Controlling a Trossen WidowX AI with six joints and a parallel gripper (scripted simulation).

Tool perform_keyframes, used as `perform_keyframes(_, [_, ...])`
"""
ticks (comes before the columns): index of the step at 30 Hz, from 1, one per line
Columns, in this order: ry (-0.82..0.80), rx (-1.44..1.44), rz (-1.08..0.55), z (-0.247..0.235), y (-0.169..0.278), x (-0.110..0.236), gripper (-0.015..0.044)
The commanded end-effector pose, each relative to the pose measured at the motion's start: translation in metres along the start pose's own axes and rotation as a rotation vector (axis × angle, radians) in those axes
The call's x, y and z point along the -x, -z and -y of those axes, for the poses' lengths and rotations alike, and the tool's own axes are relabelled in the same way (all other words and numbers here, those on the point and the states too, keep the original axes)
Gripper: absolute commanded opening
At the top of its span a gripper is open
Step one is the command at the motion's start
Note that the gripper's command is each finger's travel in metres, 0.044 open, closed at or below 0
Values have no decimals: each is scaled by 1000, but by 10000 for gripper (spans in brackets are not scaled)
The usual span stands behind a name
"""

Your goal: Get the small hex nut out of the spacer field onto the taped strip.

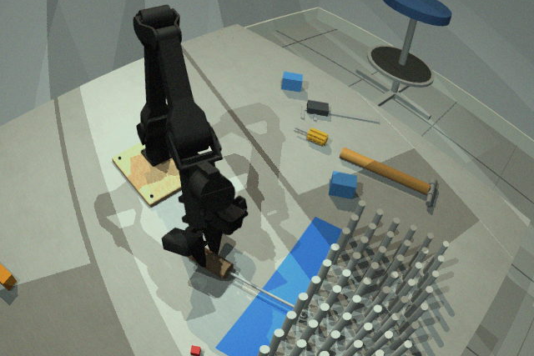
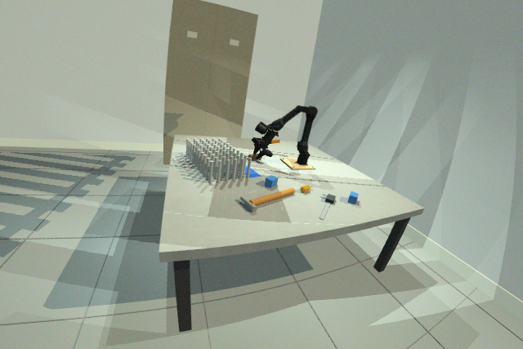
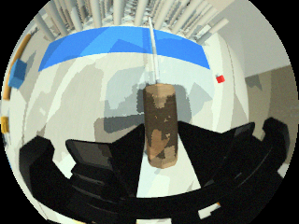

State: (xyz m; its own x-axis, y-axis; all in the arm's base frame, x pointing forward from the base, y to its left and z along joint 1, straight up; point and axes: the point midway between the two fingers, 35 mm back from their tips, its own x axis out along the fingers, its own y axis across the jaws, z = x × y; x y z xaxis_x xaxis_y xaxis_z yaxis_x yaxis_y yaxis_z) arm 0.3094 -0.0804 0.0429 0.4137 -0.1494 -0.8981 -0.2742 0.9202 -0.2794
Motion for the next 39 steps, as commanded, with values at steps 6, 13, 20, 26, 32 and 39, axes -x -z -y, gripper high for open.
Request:
perform_keyframes(6, [-1,4,2,0,7,3,0])
perform_keyframes(13, [-1,4,2,0,12,5,0])
perform_keyframes(20, [-1,4,1,0,16,7,0])
perform_keyframes(26, [-1,4,1,0,21,8,0])
perform_keyframes(32, [-1,4,0,0,25,9,0])
perform_keyframes(39, [-1,4,0,-1,29,11,0])
